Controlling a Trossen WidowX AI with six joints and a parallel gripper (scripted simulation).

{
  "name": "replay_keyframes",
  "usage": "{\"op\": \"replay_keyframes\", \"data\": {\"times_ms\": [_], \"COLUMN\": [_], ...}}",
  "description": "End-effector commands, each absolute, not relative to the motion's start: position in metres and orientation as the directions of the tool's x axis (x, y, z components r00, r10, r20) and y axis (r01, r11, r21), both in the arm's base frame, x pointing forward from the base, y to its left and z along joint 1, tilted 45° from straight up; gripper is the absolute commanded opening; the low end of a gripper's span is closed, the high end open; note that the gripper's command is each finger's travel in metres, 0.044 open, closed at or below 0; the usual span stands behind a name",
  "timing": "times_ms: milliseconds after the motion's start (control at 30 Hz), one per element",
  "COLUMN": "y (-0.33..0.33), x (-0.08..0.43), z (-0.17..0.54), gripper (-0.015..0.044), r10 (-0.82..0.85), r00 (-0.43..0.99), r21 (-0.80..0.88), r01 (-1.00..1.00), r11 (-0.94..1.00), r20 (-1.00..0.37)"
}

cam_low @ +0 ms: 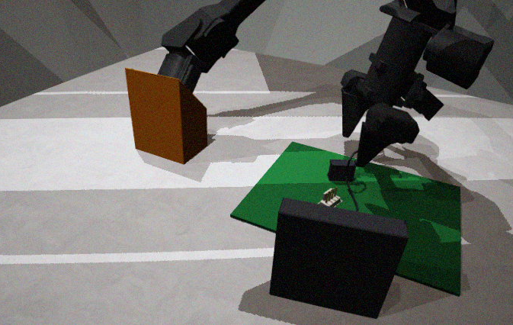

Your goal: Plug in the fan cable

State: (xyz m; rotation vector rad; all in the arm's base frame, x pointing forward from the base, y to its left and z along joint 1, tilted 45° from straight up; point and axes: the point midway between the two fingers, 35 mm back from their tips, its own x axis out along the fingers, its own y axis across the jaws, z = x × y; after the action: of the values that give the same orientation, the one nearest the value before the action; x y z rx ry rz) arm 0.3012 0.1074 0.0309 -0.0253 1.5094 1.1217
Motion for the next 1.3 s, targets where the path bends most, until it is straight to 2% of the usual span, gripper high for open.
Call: {"op": "replay_keyframes", "data": {"times_ms": [0,700,1067,1267], "y": [0.113,0.133,0.131,0.131], "x": [0.299,0.295,0.296,0.296], "z": [0.026,0.006,0.008,0.008], "gripper": [0.044,0.044,0.0151,0.0111], "r10": [0.557,0.559,0.555,0.555], "r00": [-0.311,-0.312,-0.309,-0.309], "r21": [0.619,0.62,0.615,0.615], "r01": [-0.576,-0.576,-0.582,-0.582], "r11": [0.534,0.533,0.532,0.532], "r20": [-0.77,-0.769,-0.773,-0.773]}}
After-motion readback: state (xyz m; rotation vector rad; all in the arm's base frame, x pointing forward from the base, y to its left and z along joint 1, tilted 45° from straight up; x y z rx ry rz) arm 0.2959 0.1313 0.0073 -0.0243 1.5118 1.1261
